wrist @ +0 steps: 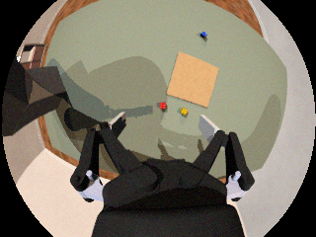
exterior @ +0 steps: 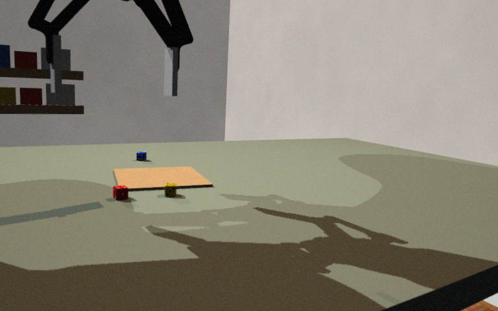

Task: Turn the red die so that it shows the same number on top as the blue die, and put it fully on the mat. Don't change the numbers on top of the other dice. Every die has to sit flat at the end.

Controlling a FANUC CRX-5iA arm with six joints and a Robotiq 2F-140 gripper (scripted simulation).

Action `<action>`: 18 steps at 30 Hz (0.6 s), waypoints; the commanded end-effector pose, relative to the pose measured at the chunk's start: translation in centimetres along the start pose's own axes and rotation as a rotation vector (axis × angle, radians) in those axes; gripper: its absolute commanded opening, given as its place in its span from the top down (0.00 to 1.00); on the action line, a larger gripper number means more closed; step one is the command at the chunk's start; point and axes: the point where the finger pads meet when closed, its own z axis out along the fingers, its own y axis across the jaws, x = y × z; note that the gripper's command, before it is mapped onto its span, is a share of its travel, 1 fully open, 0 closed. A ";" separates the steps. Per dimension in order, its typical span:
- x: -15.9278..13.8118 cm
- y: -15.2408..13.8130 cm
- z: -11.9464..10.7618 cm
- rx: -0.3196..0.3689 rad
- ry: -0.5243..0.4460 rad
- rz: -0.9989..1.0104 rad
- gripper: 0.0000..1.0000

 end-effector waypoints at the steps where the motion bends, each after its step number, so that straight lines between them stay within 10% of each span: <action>1: 0.0 0.0 0.0 0.000 0.000 0.000 0.00; 18: 0.0 -0.1 1.1 0.000 0.000 0.420 0.00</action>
